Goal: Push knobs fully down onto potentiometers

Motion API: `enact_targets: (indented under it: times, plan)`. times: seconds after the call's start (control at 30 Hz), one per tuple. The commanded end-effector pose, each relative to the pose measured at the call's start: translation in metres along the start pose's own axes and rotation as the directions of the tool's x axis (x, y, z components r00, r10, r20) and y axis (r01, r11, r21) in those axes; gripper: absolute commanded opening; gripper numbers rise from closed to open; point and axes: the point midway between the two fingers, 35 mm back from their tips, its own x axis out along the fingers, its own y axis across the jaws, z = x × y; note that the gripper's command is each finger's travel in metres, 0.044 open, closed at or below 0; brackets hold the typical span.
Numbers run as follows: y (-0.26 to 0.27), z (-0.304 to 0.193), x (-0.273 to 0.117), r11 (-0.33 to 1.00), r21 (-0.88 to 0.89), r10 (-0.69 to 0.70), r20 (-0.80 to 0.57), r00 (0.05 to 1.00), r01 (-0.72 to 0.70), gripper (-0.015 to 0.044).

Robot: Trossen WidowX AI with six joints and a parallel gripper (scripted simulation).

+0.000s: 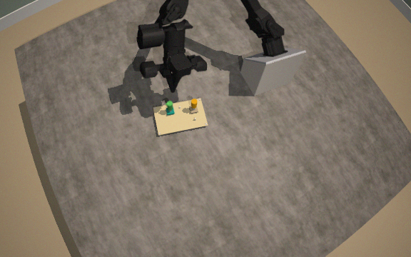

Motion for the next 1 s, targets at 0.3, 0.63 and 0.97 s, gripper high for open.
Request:
enact_targets:
  times: [0.3, 0.63, 0.97]
  plan:
    - [0.014, 0.013, 0.007, 0.915, 0.401, 0.090, -0.087, 0.992, -0.048, 0.0000]
    - [0.026, 0.022, 0.009, 0.741, 0.672, 0.144, -0.166, 0.976, 0.005, 0.0000]
    - [0.037, 0.030, 0.011, 0.498, 0.857, 0.182, -0.254, 0.950, 0.134, 0.0000]
